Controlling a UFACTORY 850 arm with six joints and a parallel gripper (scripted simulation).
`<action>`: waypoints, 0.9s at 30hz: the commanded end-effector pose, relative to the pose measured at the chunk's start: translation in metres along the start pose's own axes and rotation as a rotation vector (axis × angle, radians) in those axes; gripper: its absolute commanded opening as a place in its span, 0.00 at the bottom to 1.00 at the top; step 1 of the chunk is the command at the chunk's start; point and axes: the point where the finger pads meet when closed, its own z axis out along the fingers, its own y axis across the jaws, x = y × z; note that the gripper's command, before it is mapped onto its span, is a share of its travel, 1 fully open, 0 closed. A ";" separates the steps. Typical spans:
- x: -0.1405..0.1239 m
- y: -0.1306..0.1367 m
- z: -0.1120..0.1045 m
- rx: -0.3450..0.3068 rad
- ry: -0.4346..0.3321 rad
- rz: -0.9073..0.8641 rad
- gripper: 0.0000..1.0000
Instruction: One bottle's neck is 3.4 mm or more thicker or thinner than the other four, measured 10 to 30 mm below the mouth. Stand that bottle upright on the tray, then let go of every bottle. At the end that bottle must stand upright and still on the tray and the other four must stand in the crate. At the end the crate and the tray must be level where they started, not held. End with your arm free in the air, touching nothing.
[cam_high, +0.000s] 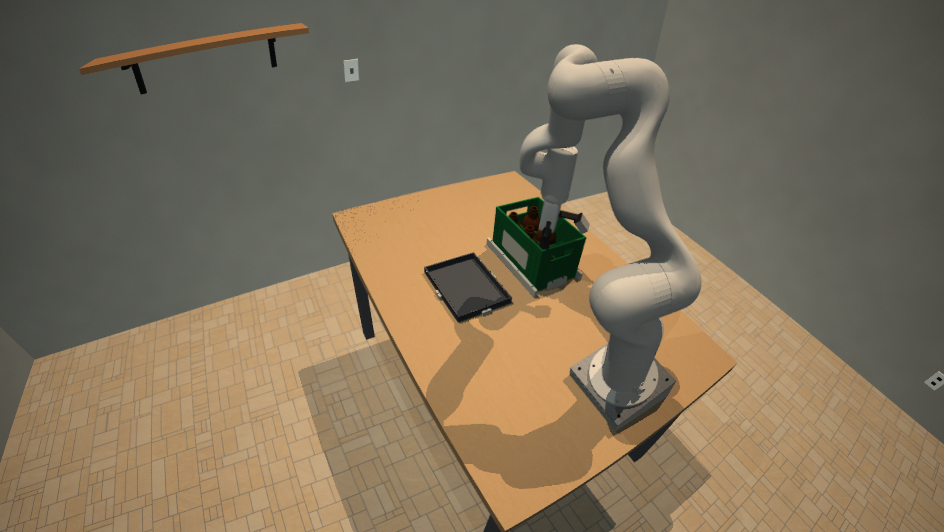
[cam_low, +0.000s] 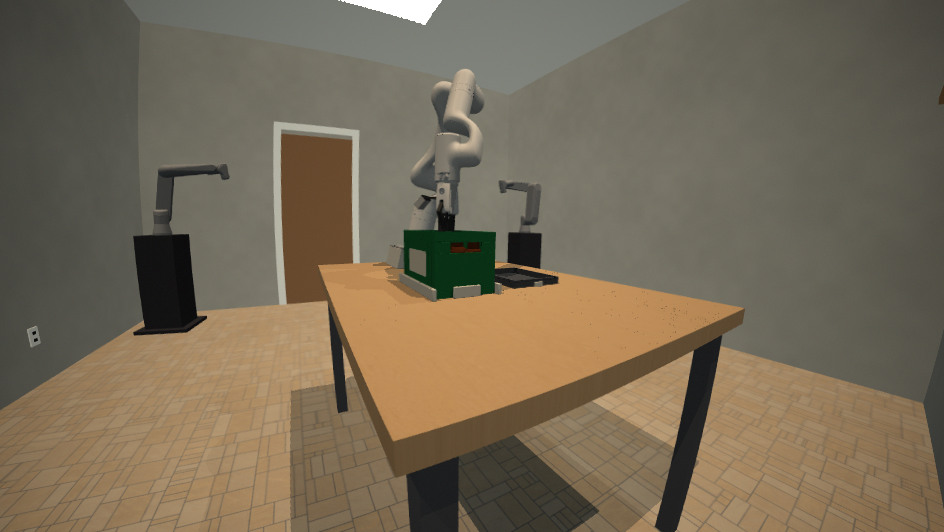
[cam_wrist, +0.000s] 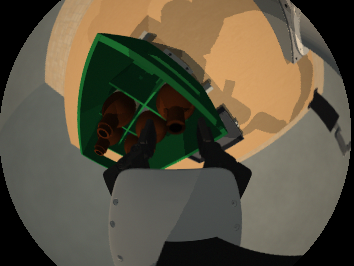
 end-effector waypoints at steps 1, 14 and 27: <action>-0.001 -0.001 0.003 0.002 -0.001 0.000 0.65; -0.001 -0.001 0.015 0.002 -0.001 0.000 0.65; -0.001 -0.001 0.018 0.002 -0.001 0.000 0.65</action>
